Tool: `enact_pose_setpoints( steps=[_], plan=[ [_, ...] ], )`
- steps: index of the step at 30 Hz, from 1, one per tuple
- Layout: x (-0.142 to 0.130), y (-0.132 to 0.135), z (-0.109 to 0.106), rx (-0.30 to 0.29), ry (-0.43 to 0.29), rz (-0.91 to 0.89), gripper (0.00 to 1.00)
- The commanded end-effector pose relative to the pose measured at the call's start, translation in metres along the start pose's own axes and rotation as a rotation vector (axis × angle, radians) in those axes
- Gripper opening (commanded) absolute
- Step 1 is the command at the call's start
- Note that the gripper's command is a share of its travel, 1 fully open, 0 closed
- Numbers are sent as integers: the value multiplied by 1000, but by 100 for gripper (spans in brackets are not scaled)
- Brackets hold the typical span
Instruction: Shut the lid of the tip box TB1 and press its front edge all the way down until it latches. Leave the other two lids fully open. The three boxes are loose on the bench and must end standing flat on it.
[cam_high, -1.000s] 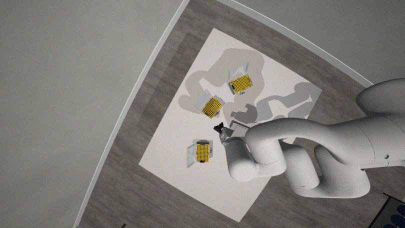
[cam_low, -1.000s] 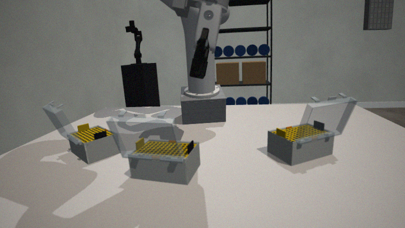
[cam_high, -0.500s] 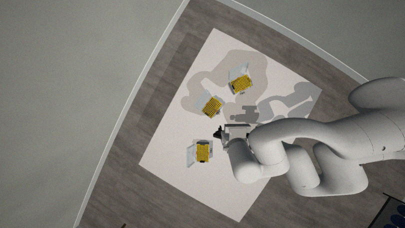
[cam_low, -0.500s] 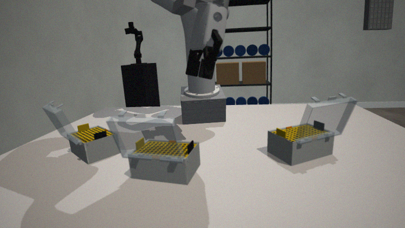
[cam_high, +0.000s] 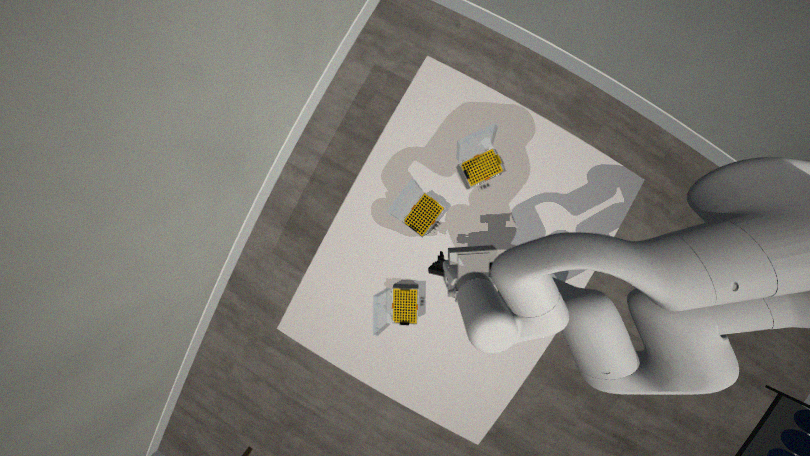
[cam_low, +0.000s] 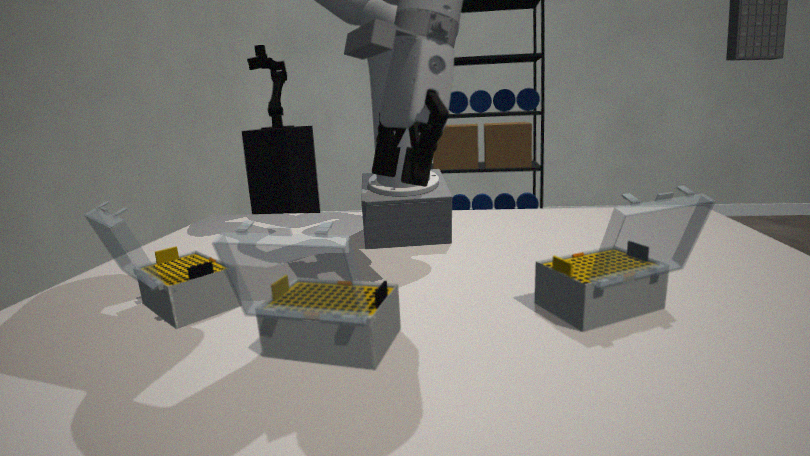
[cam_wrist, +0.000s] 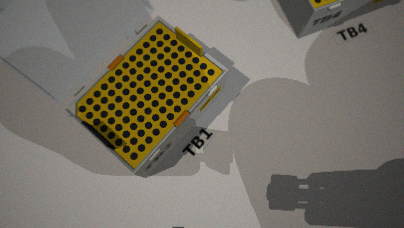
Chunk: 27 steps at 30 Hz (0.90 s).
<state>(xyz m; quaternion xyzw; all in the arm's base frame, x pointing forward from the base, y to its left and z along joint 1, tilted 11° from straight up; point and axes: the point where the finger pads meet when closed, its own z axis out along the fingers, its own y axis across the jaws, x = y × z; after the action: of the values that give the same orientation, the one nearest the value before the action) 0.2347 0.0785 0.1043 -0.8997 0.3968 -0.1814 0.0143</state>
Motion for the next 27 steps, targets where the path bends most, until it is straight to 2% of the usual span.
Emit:
enact_pose_setpoints(
  steps=[1, 4, 6, 20, 27],
  plan=[
    [-5, -6, 32, 3, 3, 2, 100],
    [-9, -6, 47, 3, 3, 2, 100],
    [-9, -6, 47, 3, 3, 2, 100],
    [-27, -6, 114, 2, 3, 1, 100],
    [-27, -6, 115, 2, 3, 1, 100]
  ],
)
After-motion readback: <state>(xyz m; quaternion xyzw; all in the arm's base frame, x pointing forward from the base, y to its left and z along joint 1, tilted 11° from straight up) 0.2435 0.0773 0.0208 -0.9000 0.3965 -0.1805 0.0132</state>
